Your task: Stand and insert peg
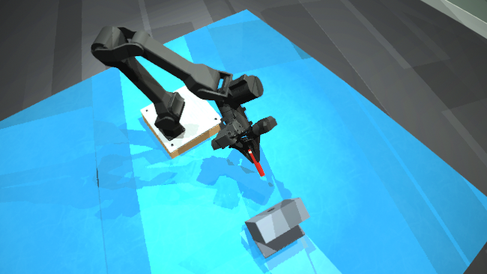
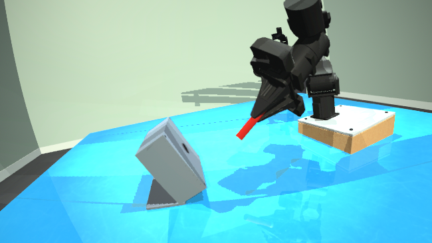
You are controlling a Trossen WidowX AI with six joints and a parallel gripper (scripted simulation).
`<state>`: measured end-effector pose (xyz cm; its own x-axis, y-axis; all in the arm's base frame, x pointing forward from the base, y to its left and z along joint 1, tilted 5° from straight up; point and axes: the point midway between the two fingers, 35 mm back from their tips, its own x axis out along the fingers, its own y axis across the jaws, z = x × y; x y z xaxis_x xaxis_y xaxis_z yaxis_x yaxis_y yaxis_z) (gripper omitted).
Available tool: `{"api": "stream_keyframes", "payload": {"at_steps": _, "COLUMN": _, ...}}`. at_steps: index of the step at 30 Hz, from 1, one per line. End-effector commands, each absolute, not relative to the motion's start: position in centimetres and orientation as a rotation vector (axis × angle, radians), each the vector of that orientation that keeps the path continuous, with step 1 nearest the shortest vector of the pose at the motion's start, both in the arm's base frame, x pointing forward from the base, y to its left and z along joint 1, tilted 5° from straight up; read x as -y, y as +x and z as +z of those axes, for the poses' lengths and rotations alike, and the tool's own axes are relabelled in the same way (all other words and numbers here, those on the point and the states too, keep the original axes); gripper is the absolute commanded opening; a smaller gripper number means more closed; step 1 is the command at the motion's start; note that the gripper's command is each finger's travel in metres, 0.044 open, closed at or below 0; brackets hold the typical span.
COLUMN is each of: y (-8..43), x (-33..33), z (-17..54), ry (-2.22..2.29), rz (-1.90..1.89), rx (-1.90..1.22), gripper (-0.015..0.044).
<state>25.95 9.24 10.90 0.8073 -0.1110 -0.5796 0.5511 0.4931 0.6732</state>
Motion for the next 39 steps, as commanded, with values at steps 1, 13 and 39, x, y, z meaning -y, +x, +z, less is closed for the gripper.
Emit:
{"api": "stream_keyframes", "payload": {"at_steps": 1, "y": 25.9, "x": -9.0, "z": 11.0, "ry": 1.019, "rz": -0.425, "rx": -0.467, "gripper": 0.0}}
{"api": "stream_keyframes", "payload": {"at_steps": 13, "y": 25.9, "x": -8.3, "z": 11.3, "ry": 1.116, "rz": -0.425, "rx": -0.369, "gripper": 0.0}}
{"api": "stream_keyframes", "payload": {"at_steps": 39, "y": 28.2, "x": -7.5, "z": 10.8, "ry": 1.2, "rz": -0.424, "rx": -0.298, "gripper": 0.0}}
